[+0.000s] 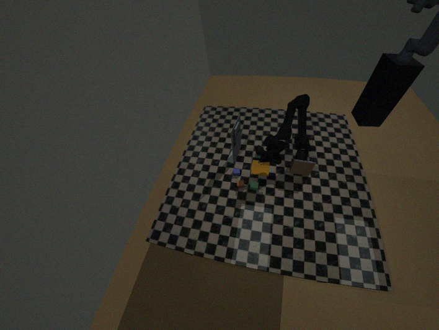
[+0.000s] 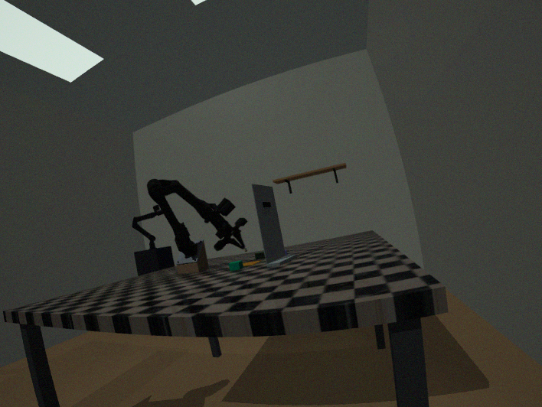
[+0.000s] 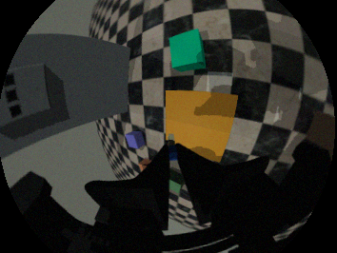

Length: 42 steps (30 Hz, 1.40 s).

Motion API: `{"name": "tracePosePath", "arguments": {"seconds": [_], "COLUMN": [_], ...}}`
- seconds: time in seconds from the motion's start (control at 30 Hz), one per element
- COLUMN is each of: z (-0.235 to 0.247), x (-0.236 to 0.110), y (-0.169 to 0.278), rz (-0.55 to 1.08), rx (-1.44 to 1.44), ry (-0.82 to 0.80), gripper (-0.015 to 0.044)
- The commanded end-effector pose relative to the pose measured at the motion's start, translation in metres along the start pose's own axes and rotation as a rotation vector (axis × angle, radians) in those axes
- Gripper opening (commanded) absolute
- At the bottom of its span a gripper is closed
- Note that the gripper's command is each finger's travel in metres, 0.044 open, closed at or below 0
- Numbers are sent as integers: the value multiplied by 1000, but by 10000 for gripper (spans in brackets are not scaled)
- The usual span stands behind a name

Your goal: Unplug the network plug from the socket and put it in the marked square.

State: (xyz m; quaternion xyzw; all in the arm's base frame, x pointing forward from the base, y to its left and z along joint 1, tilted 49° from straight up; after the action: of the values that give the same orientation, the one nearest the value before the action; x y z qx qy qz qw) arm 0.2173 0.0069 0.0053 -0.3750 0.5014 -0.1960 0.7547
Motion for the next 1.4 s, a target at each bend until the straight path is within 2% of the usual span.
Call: {"name": "tracePosePath", "arguments": {"seconds": [0.0,1.37], "z": [-2,-24], "x": [3,34], "y": [1,3], "rz": [2,2], "rx": [-7,-8], "ry": [2,2], "gripper": [0,0]}}
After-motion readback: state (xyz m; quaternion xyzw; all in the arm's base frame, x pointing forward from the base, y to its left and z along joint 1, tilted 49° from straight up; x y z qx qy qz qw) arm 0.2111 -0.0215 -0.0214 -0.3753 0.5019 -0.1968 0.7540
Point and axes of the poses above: the point midway between the two fingers, 35 mm back from their tips, its own x axis out along the fingers, its own z axis across the jaws, y = z × x, the point moved 5 cm from there along -x, back along the fingers, and after that the axes turned 6 degrees about -x, right-handed, at the moved point
